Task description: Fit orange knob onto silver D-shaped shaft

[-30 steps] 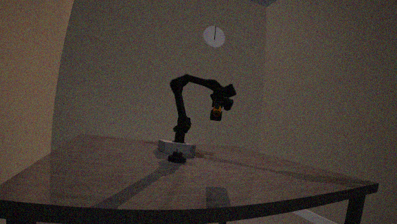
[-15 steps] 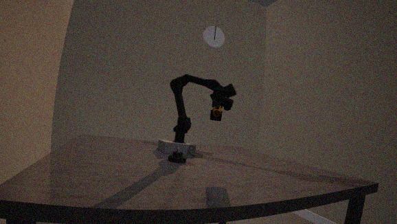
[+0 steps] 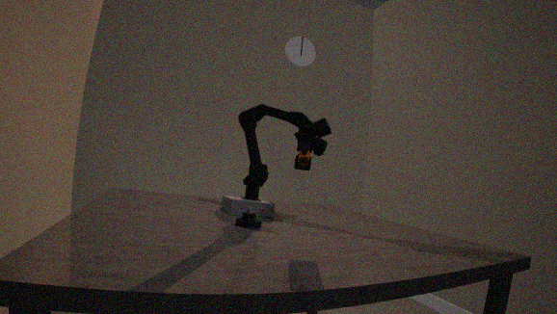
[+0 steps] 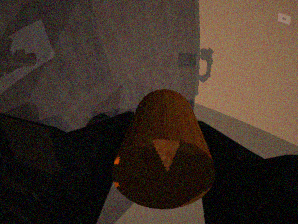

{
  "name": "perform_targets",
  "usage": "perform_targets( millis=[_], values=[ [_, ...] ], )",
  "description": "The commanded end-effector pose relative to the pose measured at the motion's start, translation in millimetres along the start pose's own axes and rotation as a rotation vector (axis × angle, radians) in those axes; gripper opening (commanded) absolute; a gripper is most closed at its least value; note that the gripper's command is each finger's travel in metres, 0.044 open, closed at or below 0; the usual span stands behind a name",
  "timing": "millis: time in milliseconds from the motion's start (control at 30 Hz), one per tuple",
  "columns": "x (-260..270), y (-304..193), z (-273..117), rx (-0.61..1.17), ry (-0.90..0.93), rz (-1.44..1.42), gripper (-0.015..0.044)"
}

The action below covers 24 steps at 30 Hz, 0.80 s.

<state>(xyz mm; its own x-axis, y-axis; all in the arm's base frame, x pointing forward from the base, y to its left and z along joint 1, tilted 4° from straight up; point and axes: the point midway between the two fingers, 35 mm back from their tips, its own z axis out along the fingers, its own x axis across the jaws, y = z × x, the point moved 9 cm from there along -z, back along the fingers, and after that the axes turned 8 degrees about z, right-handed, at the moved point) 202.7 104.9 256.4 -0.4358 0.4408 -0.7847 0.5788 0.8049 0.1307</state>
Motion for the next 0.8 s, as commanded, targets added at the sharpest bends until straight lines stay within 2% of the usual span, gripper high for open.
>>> perform_targets(
  millis=[0, 767],
  values=[
    [-2, 0, 4, 0.005, 0.042, 0.008, 0.0000],
    [-20, 3, 60, 0.083, 0.605, 0.007, 0.0000]
  ],
)
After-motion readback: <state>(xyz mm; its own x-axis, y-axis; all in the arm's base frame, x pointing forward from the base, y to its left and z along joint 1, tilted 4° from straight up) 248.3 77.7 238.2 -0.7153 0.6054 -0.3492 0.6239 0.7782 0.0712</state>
